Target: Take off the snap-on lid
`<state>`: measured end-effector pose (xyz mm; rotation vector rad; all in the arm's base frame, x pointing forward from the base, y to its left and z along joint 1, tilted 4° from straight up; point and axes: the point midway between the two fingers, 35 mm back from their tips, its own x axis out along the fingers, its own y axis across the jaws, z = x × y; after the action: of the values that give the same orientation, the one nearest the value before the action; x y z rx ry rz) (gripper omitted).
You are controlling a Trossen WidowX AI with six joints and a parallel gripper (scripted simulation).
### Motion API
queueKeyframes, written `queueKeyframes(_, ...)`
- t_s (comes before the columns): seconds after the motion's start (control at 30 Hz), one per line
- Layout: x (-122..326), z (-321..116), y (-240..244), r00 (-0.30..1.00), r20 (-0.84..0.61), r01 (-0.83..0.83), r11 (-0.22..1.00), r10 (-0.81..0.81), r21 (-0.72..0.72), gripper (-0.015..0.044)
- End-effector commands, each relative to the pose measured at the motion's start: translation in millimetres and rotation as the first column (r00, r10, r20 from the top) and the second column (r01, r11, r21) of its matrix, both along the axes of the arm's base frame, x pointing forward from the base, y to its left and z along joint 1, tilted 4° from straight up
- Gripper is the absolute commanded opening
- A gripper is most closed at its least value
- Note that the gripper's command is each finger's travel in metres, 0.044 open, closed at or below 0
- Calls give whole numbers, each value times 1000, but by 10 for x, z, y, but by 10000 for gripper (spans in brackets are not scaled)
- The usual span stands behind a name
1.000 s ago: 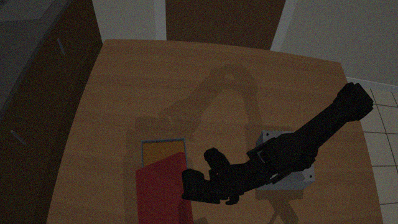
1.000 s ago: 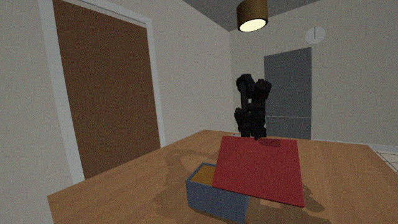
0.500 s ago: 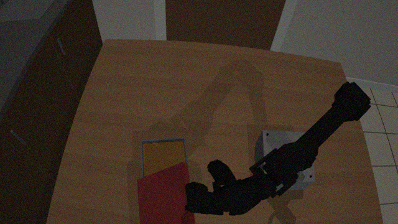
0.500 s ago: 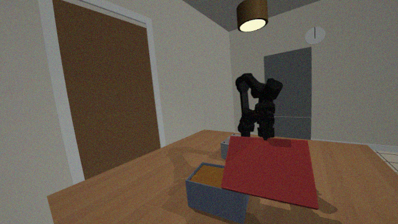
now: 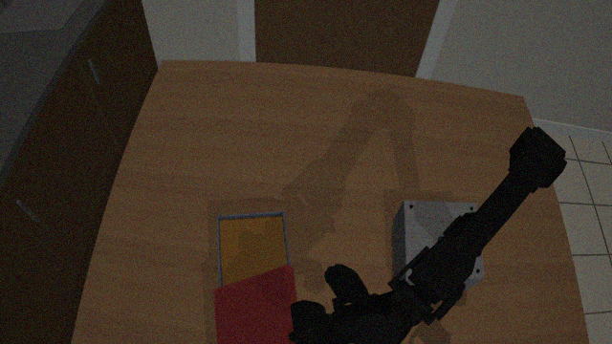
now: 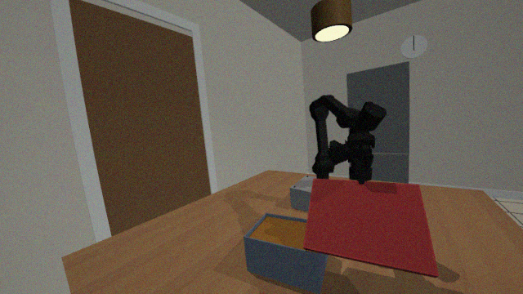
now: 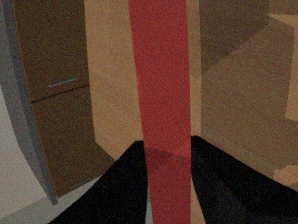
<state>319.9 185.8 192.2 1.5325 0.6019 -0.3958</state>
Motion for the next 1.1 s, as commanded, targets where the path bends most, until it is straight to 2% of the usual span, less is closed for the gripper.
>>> queueKeyframes(0.0, -9, 42, 85, 1000, 9, 7, 1000, -7, 8, 0)
queueKeyframes(1.07, -168, 81, 702, 1000, 7, 7, 1000, -7, 14, 0)
